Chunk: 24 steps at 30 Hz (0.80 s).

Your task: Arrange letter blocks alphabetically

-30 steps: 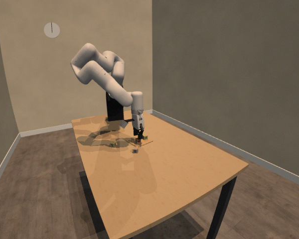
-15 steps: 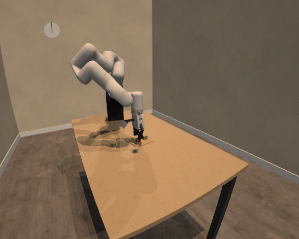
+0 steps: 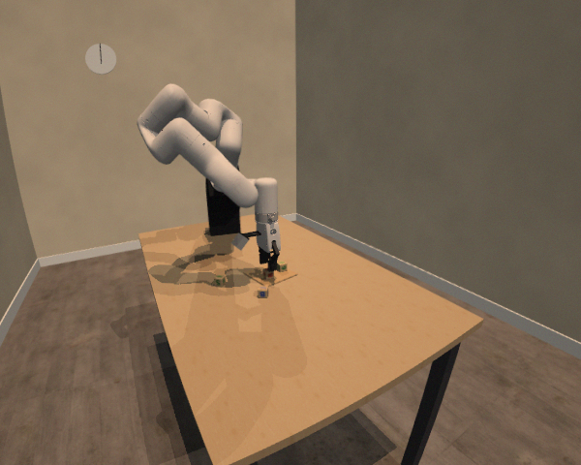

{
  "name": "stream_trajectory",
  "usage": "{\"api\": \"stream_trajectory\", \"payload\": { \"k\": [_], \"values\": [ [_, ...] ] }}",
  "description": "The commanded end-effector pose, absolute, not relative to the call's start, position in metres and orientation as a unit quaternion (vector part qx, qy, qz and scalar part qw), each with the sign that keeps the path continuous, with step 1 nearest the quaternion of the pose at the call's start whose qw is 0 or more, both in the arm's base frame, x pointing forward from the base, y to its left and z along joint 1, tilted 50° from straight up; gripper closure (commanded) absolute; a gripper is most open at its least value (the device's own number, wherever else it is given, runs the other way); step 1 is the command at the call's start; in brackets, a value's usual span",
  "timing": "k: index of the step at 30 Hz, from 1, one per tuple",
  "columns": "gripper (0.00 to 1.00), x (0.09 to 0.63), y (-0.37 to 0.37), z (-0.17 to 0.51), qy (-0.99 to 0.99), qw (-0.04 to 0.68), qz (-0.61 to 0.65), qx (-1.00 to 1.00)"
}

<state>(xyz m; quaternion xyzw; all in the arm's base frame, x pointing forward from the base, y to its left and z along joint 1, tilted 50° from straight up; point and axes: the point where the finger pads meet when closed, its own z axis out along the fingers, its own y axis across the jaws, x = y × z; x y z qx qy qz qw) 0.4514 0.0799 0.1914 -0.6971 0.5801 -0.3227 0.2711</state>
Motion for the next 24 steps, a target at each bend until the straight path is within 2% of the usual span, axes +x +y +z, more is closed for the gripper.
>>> {"api": "stream_trajectory", "payload": {
  "k": [1,24],
  "values": [
    [0.31,0.451,0.080,0.192,0.580,0.272,-0.323,-0.697],
    [0.31,0.469,0.081,0.177,0.580,0.272,-0.323,-0.697]
  ]
}}
